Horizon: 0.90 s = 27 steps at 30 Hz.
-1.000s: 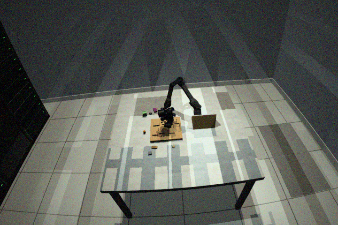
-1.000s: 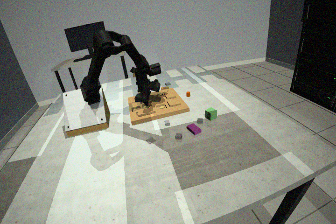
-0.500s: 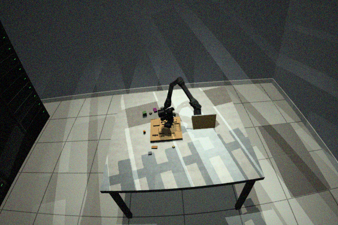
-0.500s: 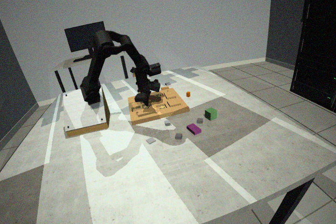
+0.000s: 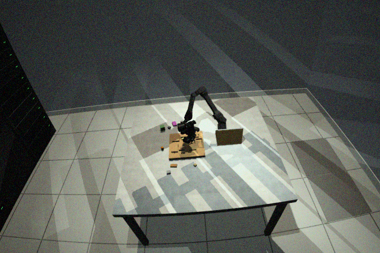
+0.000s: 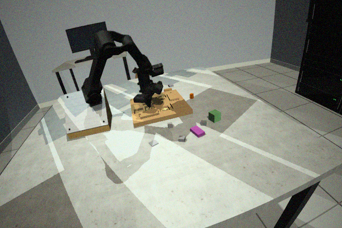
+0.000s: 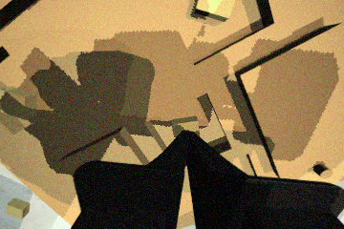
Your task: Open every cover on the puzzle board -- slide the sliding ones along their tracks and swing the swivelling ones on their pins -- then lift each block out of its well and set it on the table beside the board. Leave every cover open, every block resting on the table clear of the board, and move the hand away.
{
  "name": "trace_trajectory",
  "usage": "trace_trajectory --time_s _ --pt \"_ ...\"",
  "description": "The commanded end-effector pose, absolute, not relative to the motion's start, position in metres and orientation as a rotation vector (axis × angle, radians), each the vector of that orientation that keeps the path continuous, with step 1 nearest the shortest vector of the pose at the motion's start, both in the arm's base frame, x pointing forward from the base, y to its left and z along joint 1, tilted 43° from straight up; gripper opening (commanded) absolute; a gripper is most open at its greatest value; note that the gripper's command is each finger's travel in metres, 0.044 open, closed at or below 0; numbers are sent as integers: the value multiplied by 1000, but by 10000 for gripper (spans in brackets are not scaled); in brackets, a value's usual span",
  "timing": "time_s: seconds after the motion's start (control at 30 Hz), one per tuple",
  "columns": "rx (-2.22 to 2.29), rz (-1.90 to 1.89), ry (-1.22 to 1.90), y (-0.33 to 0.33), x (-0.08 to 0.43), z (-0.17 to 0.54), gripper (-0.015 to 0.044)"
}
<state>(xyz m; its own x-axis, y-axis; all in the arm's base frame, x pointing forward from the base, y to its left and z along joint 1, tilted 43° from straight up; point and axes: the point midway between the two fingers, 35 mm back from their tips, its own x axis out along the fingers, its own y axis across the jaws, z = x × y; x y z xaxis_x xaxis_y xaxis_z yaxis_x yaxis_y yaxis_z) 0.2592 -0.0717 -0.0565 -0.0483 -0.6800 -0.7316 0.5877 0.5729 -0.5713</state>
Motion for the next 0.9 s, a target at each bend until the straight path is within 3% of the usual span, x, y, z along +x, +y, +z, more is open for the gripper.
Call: trace_trajectory --time_s 0.0,0.07,0.1,0.27,0.87 --pt "132 -1200 1093 -70 260 -55 0" --pt "281 -1305 975 -69 260 -54 0" --pt "56 -1146 1145 -71 259 -55 26" --pt "141 -1207 1082 -67 260 -52 144" --pt "495 -1440 794 -50 263 -35 144"
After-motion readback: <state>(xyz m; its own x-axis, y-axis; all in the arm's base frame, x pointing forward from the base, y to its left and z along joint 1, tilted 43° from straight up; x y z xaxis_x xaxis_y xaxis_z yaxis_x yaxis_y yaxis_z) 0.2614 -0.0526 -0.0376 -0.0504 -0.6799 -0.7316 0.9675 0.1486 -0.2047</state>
